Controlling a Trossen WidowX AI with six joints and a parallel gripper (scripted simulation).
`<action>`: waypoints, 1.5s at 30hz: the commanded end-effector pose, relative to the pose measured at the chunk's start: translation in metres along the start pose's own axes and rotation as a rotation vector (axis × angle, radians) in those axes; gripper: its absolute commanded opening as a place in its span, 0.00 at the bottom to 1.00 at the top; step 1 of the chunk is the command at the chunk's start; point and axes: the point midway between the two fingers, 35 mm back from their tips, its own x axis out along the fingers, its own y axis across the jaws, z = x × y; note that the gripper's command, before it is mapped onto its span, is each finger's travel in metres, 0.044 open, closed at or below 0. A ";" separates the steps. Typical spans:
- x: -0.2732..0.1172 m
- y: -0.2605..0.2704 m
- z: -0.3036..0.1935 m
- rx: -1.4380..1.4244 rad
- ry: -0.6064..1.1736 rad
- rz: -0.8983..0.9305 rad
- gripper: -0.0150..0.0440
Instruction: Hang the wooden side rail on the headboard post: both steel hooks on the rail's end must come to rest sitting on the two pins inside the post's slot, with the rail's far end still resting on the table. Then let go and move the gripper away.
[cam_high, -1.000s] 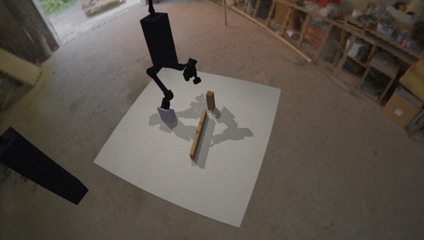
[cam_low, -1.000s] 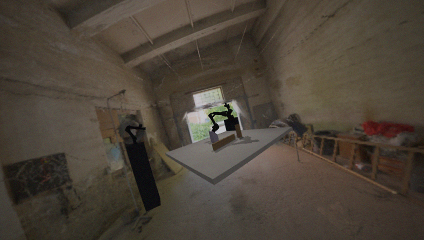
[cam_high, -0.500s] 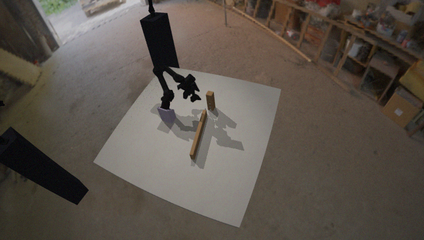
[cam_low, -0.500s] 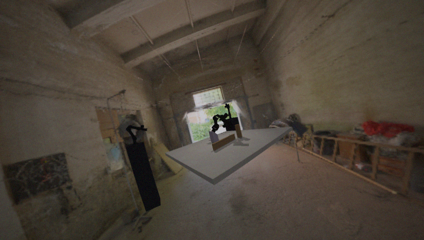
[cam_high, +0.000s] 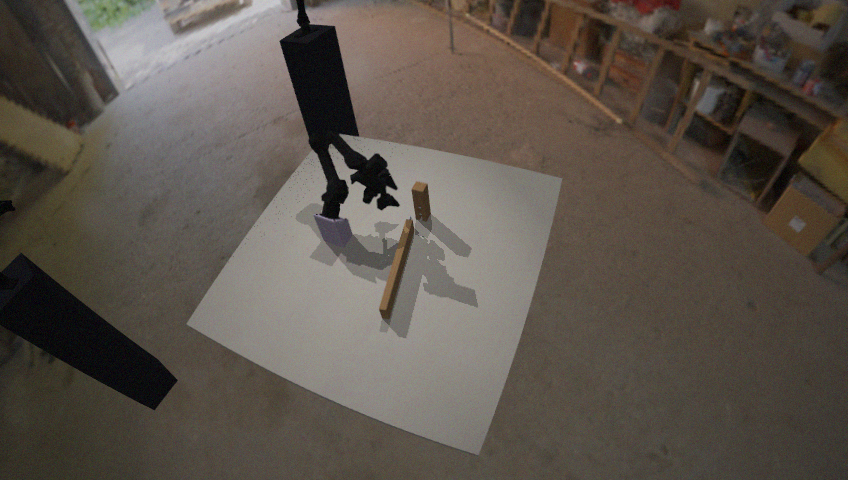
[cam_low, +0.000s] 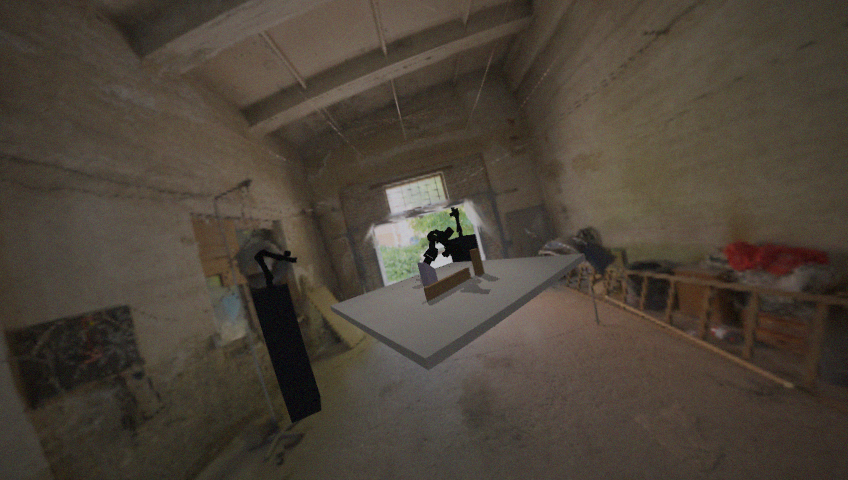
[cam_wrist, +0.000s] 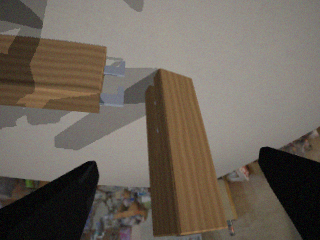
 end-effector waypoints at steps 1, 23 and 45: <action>0.000 0.002 0.002 0.000 -0.002 0.003 1.00; 0.006 0.034 -0.003 1.048 -0.077 -0.069 1.00; 0.010 0.076 -0.005 2.600 -0.410 -0.291 1.00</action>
